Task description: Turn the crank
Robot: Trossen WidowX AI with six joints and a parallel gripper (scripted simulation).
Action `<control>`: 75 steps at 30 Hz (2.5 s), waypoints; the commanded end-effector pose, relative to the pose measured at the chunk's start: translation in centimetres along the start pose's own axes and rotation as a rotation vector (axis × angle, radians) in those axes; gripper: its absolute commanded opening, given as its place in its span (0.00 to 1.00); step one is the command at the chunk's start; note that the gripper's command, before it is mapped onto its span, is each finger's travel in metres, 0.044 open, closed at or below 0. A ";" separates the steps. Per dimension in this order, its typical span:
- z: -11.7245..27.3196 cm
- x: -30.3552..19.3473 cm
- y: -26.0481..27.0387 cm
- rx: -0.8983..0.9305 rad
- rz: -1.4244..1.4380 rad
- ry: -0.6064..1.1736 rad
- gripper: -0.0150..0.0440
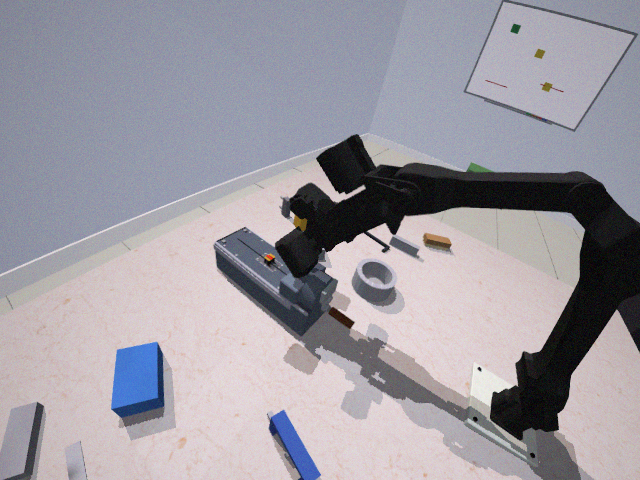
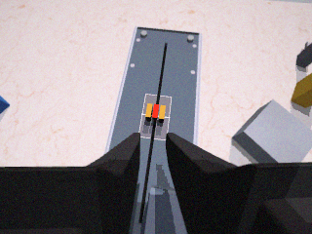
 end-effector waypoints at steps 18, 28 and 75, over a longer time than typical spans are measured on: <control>0.0 0.0 0.0 -0.001 0.000 0.000 0.78; 0.0 0.0 0.0 -0.001 0.000 0.000 0.33; 0.0 0.0 0.0 0.000 0.000 0.000 0.56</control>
Point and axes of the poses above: the point midway between the two fingers, 35 mm back from their tips, its own z axis back along the fingers, its own y axis across the jaws, x = y × z, the point moved 10 cm from there along z, back along the fingers, and after that the axes turned 4 degrees about z, right-handed, at the moved point
